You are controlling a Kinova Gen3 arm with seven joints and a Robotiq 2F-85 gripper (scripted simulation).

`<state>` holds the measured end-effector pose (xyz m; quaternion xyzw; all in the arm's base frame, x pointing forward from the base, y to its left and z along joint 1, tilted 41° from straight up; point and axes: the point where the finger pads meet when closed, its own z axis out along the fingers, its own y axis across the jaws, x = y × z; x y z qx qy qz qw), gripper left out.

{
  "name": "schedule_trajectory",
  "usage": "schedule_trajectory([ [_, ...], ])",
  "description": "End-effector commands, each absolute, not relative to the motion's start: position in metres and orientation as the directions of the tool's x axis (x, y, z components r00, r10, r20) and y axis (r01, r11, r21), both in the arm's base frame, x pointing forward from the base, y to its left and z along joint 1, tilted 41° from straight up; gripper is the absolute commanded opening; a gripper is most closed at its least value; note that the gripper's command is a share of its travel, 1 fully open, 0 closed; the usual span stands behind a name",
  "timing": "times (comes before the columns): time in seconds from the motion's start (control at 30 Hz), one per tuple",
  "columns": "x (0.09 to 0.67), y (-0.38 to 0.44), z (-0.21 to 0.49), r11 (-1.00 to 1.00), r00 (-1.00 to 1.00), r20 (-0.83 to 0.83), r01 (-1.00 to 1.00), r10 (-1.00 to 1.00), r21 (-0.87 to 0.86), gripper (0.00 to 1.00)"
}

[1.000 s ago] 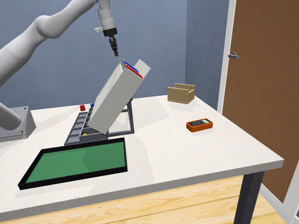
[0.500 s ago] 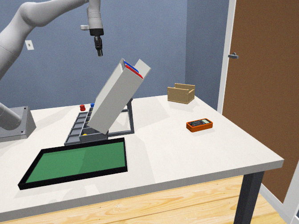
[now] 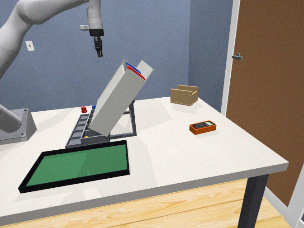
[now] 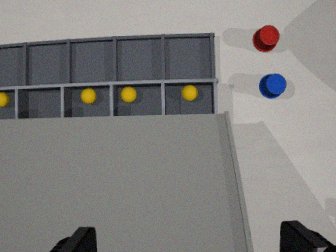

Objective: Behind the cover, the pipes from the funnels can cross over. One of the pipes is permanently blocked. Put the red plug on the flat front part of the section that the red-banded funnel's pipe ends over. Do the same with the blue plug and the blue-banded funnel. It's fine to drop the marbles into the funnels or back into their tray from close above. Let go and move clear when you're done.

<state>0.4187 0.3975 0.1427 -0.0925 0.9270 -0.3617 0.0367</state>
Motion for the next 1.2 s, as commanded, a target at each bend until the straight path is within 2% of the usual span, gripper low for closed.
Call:
schedule_trajectory([
  [0.0, 0.388, 0.337, 0.153, 0.732, -0.978, -0.018, -0.145, -0.209, -0.666, 1.0],
  [0.3, 0.357, 0.273, 0.164, 0.732, -0.978, -0.018, -0.145, -0.209, -0.666, 1.0],
  [0.43, 0.357, 0.273, 0.164, 0.732, -0.978, -0.018, -0.145, -0.209, -0.666, 1.0],
  [0.47, 0.34, 0.236, 0.165, 0.746, -0.977, -0.025, -0.146, -0.213, -0.65, 1.0],
  [0.57, 0.33, 0.218, 0.173, 0.746, -0.977, -0.025, -0.146, -0.213, -0.65, 1.0],
  [1.17, 0.331, 0.214, 0.167, 0.733, -0.98, -0.002, -0.149, -0.201, -0.664, 1.0],
])
